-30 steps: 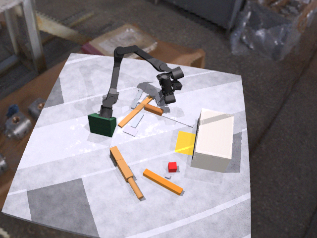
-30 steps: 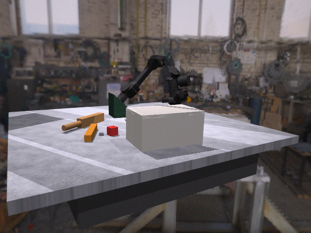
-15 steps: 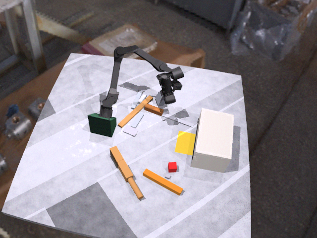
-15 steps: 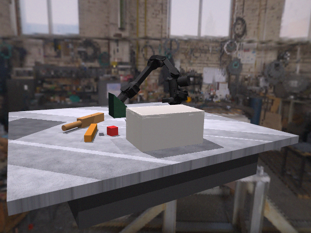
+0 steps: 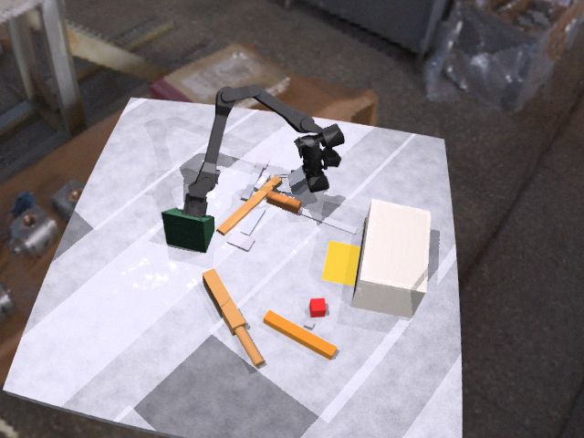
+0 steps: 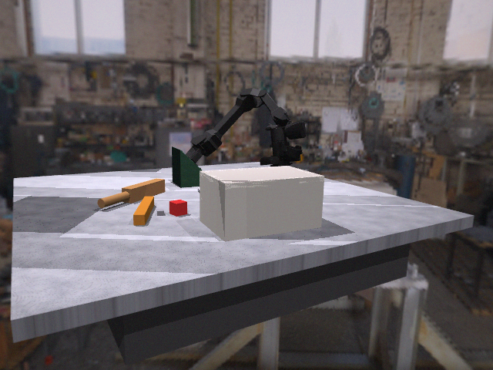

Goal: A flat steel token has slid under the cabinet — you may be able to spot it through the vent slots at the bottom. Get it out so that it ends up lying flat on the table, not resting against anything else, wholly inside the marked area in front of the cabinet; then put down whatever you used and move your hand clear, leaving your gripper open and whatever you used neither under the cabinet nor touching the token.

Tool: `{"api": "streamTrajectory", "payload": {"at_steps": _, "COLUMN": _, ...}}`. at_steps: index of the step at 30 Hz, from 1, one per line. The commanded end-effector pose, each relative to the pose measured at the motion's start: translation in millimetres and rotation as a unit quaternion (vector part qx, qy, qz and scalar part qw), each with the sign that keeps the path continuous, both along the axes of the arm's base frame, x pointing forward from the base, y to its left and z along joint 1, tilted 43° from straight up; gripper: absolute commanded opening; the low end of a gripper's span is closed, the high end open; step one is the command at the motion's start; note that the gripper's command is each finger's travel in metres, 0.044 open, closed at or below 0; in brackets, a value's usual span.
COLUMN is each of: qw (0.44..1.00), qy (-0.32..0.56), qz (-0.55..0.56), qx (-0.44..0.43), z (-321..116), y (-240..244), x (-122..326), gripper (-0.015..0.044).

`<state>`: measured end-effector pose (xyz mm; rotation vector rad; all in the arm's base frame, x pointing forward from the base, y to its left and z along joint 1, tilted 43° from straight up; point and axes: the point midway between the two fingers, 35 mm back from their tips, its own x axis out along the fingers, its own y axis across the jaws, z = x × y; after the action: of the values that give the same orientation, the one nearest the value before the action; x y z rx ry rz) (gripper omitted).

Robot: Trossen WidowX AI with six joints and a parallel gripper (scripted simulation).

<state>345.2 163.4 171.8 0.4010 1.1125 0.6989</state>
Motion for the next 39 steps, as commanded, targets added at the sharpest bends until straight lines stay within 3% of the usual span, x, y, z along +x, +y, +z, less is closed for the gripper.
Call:
{"api": "streamTrajectory", "payload": {"at_steps": 1, "qw": 0.998, "qy": 0.053, "qz": 0.032, "qx": -0.009, "z": -25.7, "y": 20.2, "x": -5.2, "gripper": 0.0000}}
{"api": "streamTrajectory", "payload": {"at_steps": 15, "qw": 0.996, "qy": 0.071, "qz": 0.045, "qx": -0.012, "z": -24.3, "y": 35.4, "x": 28.1, "gripper": 0.0000}}
{"api": "streamTrajectory", "payload": {"at_steps": 39, "qw": 0.996, "qy": 0.071, "qz": 0.045, "qx": -0.012, "z": -24.2, "y": 37.0, "x": 20.5, "gripper": 0.0000}}
